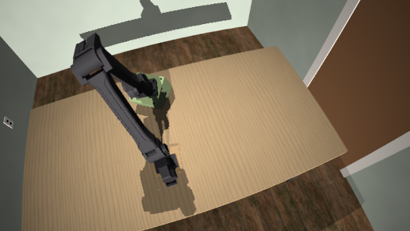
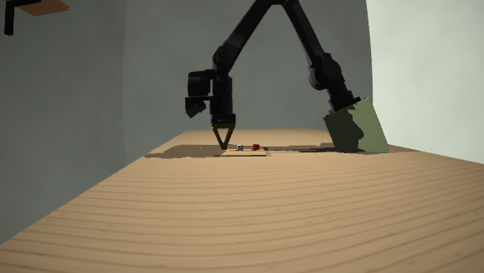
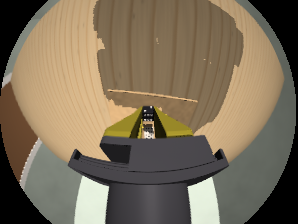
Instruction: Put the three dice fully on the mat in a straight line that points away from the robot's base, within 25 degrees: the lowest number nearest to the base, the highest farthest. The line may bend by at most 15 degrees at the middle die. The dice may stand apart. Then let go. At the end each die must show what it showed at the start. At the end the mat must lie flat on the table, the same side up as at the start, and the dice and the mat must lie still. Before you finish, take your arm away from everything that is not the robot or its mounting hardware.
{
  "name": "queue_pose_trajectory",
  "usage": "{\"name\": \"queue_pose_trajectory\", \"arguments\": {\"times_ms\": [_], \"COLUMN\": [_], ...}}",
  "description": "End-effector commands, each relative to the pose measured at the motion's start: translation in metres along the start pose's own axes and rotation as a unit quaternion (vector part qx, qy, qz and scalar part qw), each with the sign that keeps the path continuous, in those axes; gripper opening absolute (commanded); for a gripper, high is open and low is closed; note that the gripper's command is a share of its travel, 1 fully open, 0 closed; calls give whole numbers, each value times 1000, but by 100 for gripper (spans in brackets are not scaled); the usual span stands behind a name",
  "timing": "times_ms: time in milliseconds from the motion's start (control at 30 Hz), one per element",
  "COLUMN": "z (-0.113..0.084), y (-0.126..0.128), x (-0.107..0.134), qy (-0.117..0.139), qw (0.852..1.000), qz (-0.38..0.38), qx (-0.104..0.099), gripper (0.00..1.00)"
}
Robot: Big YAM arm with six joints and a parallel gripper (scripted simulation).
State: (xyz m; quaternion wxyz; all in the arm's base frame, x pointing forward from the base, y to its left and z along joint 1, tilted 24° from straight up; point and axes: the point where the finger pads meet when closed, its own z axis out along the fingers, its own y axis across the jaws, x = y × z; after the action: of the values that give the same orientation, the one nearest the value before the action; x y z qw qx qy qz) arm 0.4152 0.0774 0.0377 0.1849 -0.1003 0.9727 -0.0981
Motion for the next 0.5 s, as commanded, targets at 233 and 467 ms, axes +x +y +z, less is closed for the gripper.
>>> {"name": "queue_pose_trajectory", "arguments": {"times_ms": [233, 467], "z": [-6, -6], "y": [-8, -8], "x": [-18, -19], "qy": [-23, -23], "qw": [1000, 1000], "qz": [7, 7], "qx": [0, 1], "gripper": [11, 11]}}
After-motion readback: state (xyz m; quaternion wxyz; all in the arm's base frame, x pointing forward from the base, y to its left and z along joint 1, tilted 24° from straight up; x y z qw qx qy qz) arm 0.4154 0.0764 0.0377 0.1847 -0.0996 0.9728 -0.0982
